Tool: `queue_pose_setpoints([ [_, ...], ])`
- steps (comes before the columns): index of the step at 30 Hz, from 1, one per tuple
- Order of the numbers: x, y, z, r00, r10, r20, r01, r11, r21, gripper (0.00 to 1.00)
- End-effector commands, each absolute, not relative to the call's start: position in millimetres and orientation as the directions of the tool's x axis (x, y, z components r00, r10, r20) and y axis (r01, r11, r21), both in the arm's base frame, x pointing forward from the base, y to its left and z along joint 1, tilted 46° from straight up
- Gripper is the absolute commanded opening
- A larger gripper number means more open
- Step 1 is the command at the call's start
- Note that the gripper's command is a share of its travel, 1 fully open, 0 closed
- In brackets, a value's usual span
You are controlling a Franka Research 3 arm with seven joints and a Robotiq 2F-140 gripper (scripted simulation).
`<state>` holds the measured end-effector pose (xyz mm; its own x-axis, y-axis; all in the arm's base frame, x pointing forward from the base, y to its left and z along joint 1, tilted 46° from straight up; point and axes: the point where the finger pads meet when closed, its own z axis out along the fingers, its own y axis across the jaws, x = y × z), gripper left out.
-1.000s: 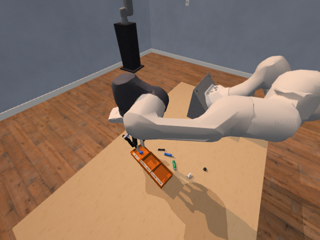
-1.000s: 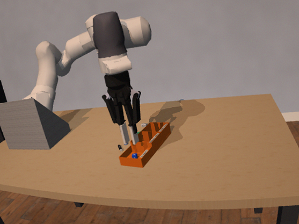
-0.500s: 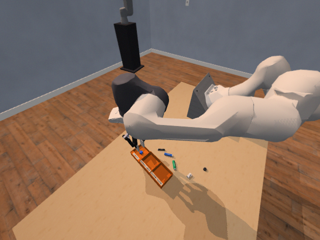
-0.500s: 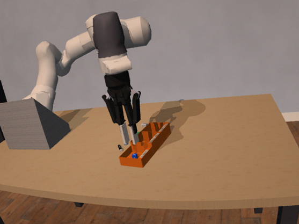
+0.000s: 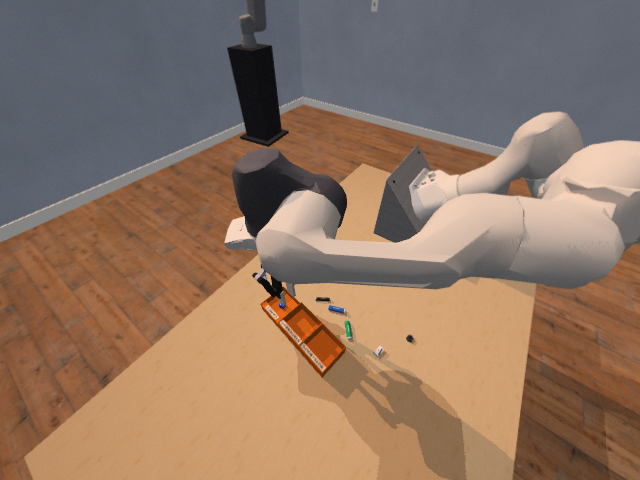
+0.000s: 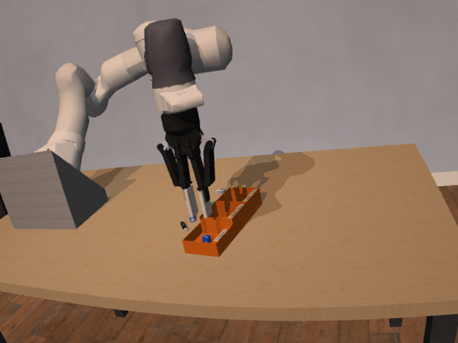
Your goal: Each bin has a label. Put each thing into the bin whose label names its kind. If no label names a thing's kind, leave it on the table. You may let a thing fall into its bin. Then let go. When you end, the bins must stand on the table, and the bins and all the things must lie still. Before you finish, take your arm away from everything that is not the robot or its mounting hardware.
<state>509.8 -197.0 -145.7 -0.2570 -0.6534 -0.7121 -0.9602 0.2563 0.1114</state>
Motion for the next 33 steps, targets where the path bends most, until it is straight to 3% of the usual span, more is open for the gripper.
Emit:
queue_pose_setpoints([
  [1, 510.4, -186.4, -132.1, -0.105, -0.691, -0.716, -0.988, 0.153, -0.003, 0.18],
  [33, 499.1, -18.0, 40.9, 0.416, -0.62, -0.666, -0.907, -0.223, -0.359, 0.18],
])
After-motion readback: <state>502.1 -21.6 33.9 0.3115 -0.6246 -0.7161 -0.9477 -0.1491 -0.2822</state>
